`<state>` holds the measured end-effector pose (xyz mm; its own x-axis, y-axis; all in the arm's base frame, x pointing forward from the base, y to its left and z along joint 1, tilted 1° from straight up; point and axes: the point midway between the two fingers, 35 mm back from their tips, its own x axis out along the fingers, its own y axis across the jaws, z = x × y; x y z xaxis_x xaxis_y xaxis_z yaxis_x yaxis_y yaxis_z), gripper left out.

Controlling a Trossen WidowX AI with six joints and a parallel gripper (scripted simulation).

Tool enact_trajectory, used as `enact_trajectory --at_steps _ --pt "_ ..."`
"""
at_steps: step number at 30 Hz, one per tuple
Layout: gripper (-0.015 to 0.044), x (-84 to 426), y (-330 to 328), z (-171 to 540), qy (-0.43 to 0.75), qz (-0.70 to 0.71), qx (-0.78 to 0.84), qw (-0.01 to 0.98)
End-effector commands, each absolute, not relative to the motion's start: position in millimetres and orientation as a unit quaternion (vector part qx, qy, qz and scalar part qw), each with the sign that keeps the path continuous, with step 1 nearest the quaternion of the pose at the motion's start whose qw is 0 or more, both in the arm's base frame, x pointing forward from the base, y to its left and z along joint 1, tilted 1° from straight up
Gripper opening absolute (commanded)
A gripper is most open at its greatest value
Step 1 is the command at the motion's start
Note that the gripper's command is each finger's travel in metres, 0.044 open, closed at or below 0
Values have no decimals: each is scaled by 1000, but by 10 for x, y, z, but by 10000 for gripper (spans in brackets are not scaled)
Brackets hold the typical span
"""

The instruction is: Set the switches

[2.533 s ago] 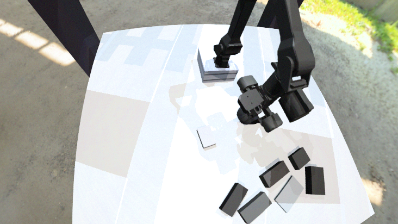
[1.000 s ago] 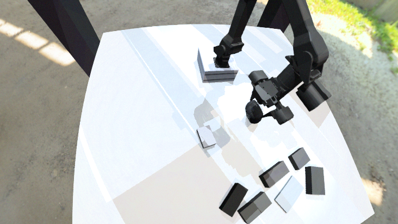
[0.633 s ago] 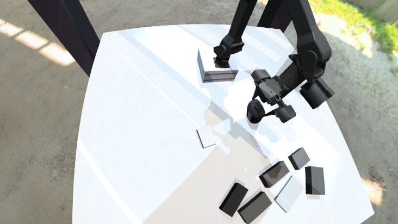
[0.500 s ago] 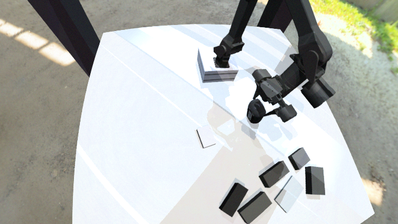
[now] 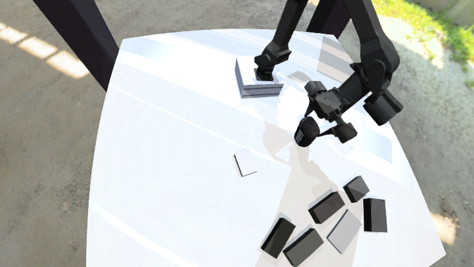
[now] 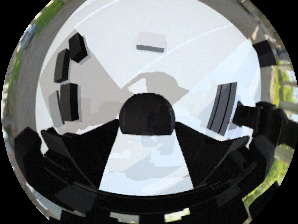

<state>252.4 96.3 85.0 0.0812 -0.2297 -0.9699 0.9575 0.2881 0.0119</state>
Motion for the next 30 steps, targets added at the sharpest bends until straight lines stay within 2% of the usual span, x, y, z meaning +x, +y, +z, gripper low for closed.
enact_trajectory --at_steps 1,30 --pt "335 2517 1034 849 495 -465 374 632" --pt "335 2453 1247 865 514 -453 388 616"
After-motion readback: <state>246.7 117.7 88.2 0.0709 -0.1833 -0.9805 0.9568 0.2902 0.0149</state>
